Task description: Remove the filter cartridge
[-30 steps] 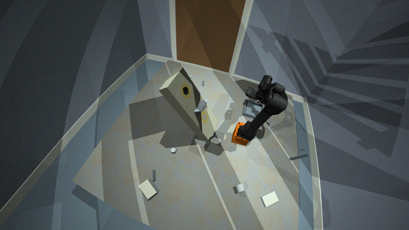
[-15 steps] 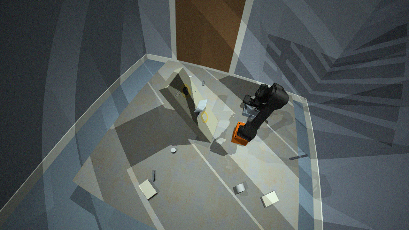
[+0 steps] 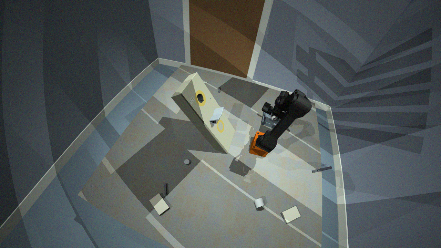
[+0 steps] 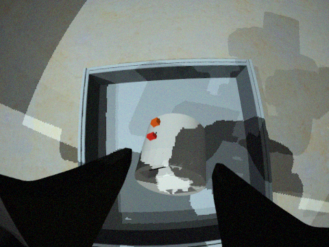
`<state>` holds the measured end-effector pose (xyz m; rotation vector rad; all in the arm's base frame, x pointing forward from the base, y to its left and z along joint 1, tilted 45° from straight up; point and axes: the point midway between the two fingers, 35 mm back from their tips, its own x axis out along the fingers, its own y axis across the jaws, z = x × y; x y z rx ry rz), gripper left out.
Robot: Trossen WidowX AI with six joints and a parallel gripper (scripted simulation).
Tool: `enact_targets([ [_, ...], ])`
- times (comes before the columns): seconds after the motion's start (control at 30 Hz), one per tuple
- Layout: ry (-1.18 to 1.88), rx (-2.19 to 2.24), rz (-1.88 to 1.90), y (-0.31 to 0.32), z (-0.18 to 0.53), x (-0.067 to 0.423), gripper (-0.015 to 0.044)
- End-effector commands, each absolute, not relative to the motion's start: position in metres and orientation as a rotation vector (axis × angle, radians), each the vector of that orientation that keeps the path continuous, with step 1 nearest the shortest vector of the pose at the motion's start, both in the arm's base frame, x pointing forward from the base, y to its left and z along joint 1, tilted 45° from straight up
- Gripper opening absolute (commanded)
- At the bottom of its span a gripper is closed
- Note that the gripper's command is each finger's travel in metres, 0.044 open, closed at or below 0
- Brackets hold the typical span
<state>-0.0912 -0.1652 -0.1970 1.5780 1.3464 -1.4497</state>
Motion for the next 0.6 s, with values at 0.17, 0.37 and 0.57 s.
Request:
enact_targets([
  [0.17, 1.346, 1.576, -1.451, -0.166, -0.197, -0.091, 0.044],
  [0.37, 1.345, 1.578, -1.45, -0.207, -0.156, -0.096, 0.044],
  [0.57, 1.347, 1.571, -1.452, -0.207, -0.157, -0.097, 0.044],
])
